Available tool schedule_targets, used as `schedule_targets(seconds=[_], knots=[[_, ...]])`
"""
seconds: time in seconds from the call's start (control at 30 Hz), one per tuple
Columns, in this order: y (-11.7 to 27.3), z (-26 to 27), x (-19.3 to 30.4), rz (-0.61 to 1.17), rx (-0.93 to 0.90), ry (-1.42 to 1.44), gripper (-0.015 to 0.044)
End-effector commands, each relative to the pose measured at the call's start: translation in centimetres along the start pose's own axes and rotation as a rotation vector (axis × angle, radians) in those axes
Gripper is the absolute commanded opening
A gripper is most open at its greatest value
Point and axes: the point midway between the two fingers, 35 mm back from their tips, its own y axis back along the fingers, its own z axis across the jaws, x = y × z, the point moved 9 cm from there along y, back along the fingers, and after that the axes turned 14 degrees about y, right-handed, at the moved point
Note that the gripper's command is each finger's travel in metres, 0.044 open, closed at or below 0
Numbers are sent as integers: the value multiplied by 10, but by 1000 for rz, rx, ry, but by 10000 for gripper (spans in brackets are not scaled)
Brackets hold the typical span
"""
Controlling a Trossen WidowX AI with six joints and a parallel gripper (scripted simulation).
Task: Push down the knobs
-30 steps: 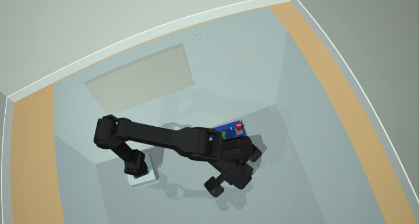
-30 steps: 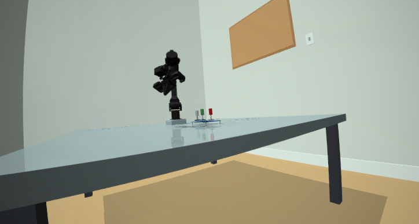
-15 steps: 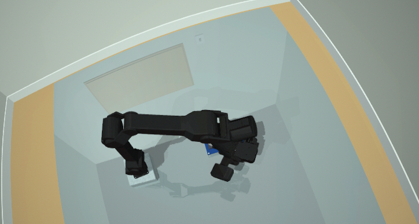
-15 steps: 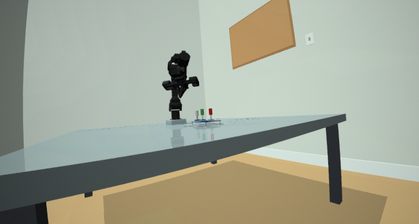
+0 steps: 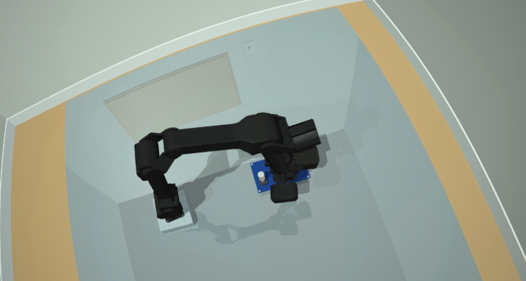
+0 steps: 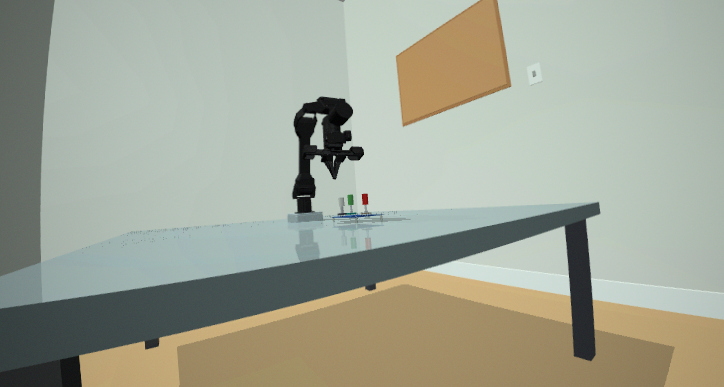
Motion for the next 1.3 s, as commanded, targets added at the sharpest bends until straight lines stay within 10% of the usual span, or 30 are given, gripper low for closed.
schedule_targets(seconds=[0.0,1.27], knots=[[-1,15,0,46,-37,119,0],[-36,56,9,148,-123,412,0]])
